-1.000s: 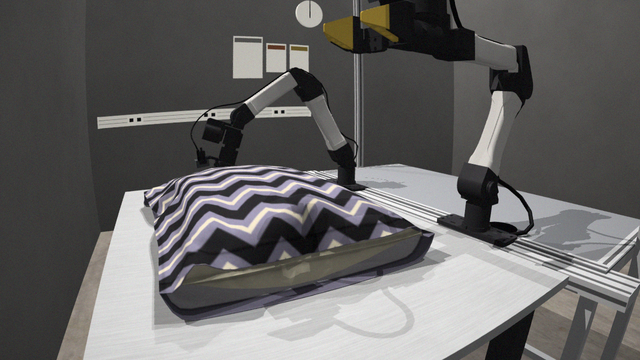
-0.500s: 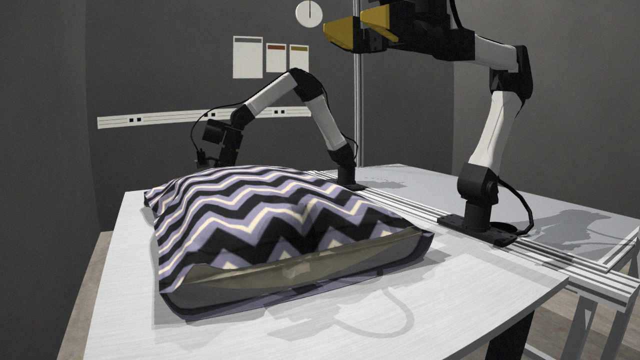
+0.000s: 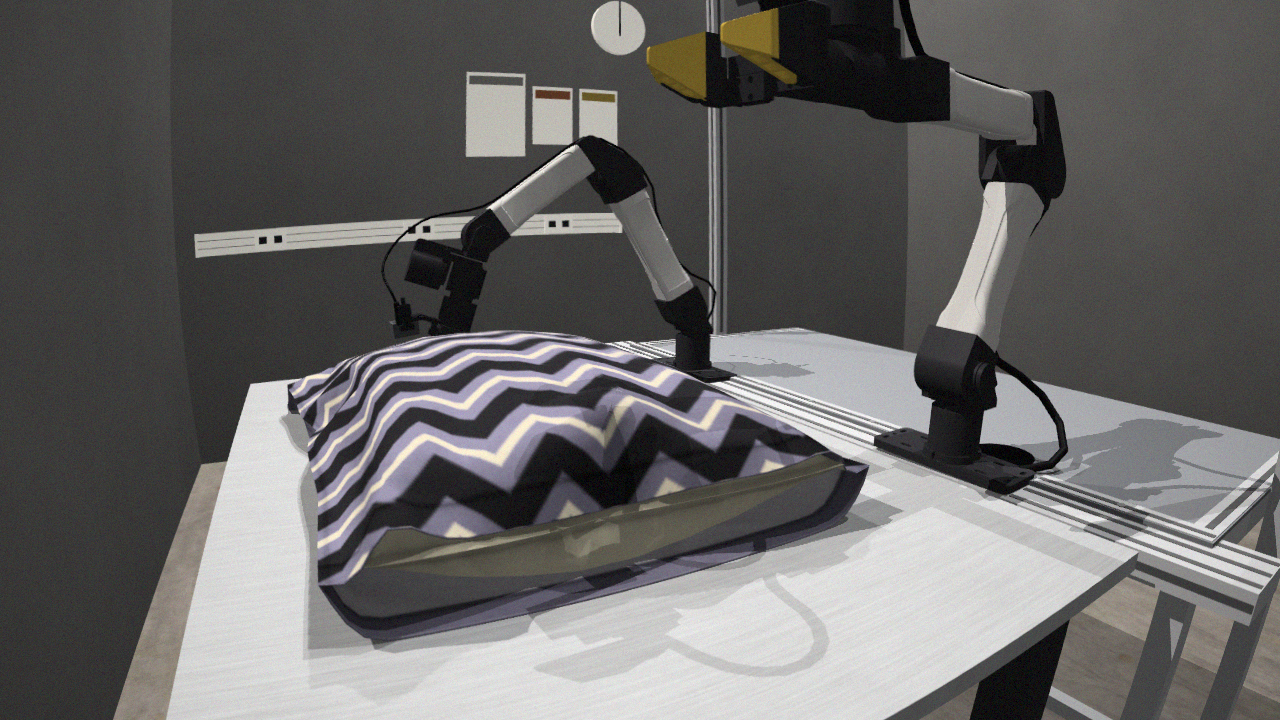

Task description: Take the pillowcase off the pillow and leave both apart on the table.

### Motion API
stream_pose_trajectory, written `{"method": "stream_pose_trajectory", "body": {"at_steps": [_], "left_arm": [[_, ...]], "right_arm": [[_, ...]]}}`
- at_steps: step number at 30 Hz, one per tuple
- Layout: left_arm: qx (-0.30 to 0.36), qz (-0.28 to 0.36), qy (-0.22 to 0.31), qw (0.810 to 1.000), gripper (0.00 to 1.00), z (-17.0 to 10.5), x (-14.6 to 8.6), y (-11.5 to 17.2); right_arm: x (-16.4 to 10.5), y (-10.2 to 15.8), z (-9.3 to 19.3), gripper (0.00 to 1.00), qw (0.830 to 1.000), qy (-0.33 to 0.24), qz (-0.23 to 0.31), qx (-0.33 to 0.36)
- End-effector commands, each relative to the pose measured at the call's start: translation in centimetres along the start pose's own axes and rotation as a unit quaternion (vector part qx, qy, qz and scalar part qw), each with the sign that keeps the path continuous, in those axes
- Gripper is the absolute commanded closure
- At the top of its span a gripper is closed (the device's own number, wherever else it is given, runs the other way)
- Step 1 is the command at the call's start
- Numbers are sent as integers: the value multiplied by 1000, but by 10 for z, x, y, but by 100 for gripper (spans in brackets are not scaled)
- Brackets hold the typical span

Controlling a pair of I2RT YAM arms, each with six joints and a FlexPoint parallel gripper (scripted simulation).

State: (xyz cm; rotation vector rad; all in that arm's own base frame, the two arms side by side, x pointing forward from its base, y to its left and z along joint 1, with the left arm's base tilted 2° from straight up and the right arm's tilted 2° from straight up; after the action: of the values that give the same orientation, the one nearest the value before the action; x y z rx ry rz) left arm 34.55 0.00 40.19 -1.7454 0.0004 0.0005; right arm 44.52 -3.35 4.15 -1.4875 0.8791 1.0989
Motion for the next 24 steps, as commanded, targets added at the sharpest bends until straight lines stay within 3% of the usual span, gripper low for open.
{"method": "stream_pose_trajectory", "body": {"at_steps": [1, 6, 24], "left_arm": [[4, -20, 9, 1000, 0, -8, -8, -17], [4, -20, 9, 1000, 0, -8, -8, -17], [4, -20, 9, 1000, 0, -8, -8, -17]], "right_arm": [[32, 38, 8, 40, 997, -16, 76, 2], [32, 38, 8, 40, 997, -16, 77, 2], [35, 41, 9, 65, 997, -17, 81, 0]]}}
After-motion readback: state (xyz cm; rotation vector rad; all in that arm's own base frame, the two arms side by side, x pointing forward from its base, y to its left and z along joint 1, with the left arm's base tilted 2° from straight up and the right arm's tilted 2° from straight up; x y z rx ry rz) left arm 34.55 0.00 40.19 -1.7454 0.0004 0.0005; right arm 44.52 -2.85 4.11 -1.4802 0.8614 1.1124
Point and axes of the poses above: on each arm, the point where the finger pads meet when closed, its own x axis out along the fingers, its own z axis across the jaws, y = z × x, the point moved 3 cm from there along -x, back along the fingers, and after that the axes turned 10 degrees about -x, right-handed, at the moved point
